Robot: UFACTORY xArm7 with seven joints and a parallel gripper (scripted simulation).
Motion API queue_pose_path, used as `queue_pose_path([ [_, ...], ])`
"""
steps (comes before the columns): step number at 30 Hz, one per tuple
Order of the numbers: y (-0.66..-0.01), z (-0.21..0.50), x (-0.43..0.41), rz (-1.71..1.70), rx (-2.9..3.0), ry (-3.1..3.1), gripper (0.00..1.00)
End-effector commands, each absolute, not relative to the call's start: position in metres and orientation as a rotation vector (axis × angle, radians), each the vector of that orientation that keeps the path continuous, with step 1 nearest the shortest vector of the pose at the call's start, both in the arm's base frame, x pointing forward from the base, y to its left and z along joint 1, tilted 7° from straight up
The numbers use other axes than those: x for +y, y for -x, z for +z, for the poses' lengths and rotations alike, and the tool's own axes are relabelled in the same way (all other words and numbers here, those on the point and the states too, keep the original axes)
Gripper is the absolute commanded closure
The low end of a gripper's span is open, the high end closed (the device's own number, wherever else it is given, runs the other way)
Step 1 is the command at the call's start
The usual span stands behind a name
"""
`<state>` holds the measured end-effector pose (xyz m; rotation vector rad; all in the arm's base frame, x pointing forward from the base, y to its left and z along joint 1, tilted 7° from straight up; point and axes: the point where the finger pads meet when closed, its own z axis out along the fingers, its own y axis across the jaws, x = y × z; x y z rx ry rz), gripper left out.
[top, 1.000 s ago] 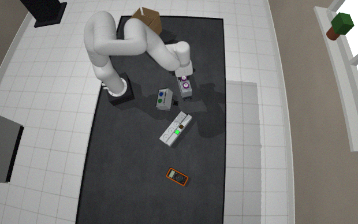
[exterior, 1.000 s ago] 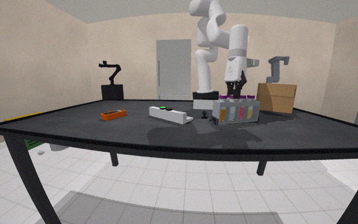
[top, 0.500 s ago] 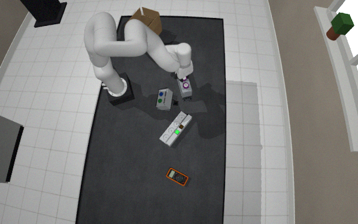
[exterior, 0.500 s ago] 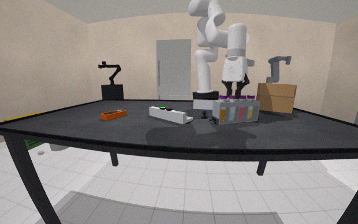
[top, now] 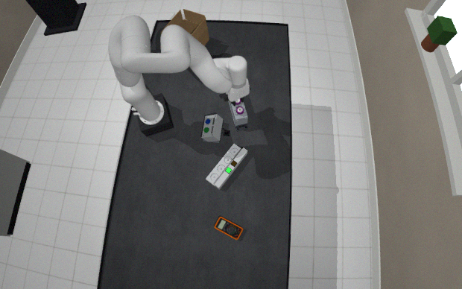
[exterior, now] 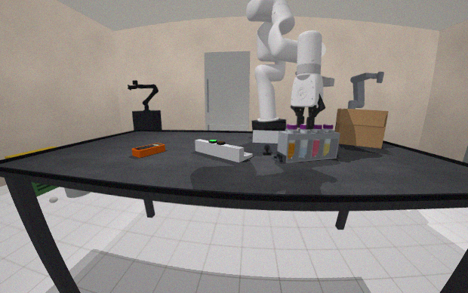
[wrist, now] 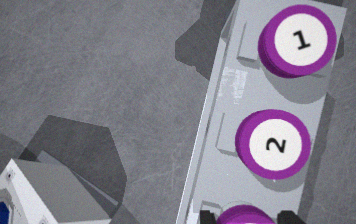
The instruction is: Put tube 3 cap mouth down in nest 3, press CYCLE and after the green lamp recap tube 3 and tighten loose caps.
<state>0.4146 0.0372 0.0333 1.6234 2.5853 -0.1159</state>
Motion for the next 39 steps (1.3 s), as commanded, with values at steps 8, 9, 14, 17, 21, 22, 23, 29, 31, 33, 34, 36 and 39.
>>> queue_pose_path([
  [8,-0.416,0.034,0.038,-0.083,2.153,-2.135,1.0],
  [9,-0.416,0.034,0.038,-0.079,2.098,-2.187,1.0],
  [14,-0.416,0.034,0.038,-0.071,1.988,-2.284,1.0],
  [17,-0.416,0.034,0.038,-0.071,1.988,-2.284,0.54],
  [21,-0.416,0.034,0.038,-0.071,1.988,-2.284,0.54],
  [22,-0.416,0.034,0.038,-0.071,1.988,-2.284,0.54],
  [23,-0.416,0.034,0.038,-0.071,1.988,-2.284,0.54],
  [29,-0.416,0.034,0.038,-0.071,1.988,-2.284,0.54],
  [31,-0.416,0.04,0.039,-0.071,1.988,-2.284,0.54],
  [33,-0.415,0.046,0.039,-0.071,1.988,-2.284,0.54],
  [34,-0.415,0.049,0.04,-0.071,1.988,-2.284,0.54],
  [36,-0.415,0.052,0.04,-0.071,1.988,-2.284,0.54],
  [39,-0.415,0.058,0.041,-0.071,1.988,-2.284,0.54],
])
